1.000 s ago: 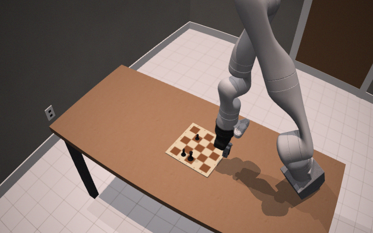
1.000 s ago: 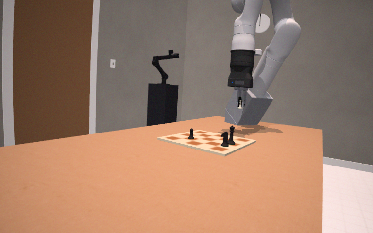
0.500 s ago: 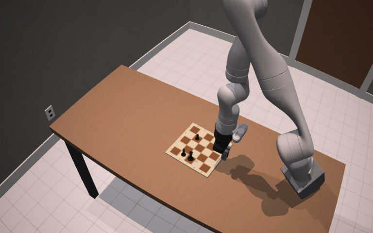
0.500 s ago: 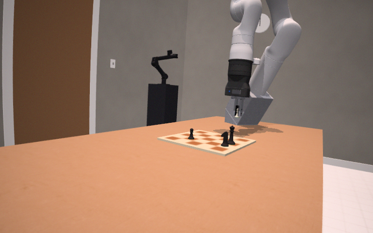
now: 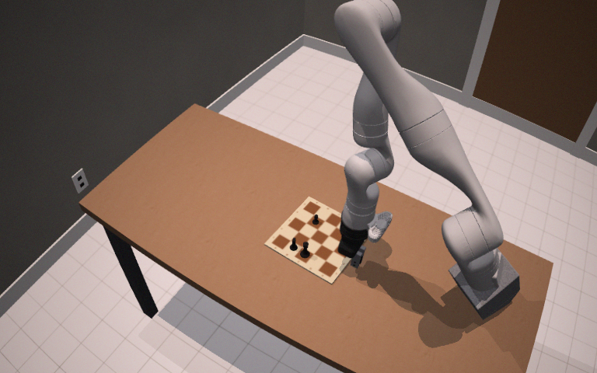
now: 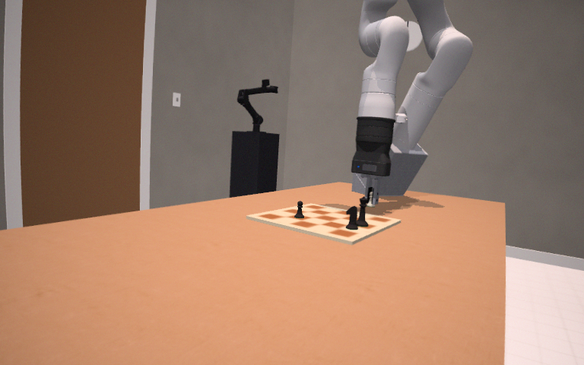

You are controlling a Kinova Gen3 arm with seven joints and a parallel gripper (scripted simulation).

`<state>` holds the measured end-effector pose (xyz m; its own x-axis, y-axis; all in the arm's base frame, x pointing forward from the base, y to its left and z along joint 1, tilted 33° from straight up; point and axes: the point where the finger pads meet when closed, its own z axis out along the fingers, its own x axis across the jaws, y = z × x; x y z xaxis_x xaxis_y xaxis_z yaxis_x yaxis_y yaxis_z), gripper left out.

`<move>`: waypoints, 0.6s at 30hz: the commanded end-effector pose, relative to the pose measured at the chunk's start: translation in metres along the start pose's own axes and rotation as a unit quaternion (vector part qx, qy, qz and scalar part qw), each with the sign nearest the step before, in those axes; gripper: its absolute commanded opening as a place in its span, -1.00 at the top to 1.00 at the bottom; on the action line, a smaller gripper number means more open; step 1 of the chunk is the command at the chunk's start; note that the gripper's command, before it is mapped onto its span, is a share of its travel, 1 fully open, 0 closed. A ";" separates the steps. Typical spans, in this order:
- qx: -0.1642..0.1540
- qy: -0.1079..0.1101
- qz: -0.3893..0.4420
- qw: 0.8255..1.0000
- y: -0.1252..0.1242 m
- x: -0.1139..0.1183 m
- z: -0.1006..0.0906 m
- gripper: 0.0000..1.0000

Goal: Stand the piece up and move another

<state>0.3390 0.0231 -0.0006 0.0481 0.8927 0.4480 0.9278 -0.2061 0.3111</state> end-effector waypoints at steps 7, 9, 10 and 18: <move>0.008 0.007 -0.003 1.000 -0.006 0.007 0.015 1.00; 0.008 0.007 -0.003 1.000 -0.006 0.007 0.015 1.00; 0.008 0.007 -0.003 1.000 -0.006 0.007 0.015 1.00; 0.008 0.007 -0.003 1.000 -0.006 0.007 0.015 1.00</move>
<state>0.3395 0.0363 -0.0116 0.0379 0.8875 0.4593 0.9340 -0.1949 0.2995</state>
